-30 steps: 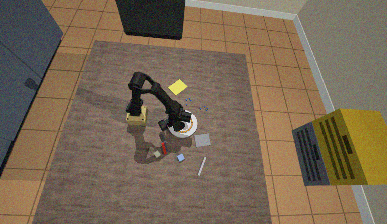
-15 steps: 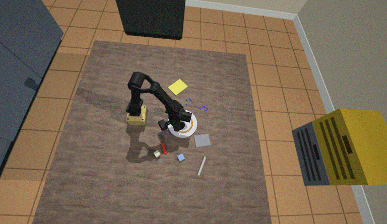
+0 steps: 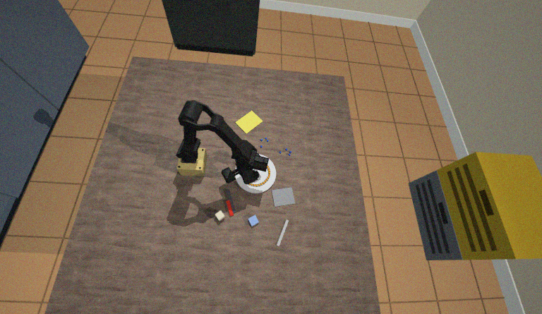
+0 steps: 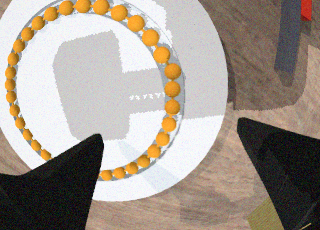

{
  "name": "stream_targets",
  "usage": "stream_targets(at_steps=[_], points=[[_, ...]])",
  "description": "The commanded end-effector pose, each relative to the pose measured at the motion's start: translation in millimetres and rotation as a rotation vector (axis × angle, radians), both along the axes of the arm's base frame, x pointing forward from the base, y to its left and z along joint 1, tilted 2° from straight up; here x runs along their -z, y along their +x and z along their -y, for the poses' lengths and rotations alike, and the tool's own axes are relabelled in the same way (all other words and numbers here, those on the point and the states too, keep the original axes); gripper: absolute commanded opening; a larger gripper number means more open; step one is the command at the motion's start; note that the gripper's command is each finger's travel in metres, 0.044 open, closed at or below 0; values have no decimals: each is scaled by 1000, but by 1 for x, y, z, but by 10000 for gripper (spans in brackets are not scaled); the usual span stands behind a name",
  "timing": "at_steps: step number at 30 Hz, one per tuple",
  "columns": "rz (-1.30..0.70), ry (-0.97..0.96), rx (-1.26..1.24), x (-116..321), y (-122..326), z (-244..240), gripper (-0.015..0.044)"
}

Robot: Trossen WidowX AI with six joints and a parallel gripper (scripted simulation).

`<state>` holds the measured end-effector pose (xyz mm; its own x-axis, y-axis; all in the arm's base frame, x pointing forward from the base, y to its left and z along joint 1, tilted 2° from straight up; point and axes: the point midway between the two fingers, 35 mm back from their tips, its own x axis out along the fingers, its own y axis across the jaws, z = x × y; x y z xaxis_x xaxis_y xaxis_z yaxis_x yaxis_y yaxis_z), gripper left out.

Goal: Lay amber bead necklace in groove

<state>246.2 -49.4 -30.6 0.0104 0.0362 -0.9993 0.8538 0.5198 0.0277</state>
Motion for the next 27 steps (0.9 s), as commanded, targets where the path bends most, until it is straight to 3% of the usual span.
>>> stream_targets(at_steps=[1, 18, 23, 27], points=[[-1, 0, -3, 0, 0, 0, 440], [-1, 0, -3, -3, 0, 0, 440], [0, 0, 0, -71, -1, 2, 440], [0, 0, 0, -81, -3, 2, 440]])
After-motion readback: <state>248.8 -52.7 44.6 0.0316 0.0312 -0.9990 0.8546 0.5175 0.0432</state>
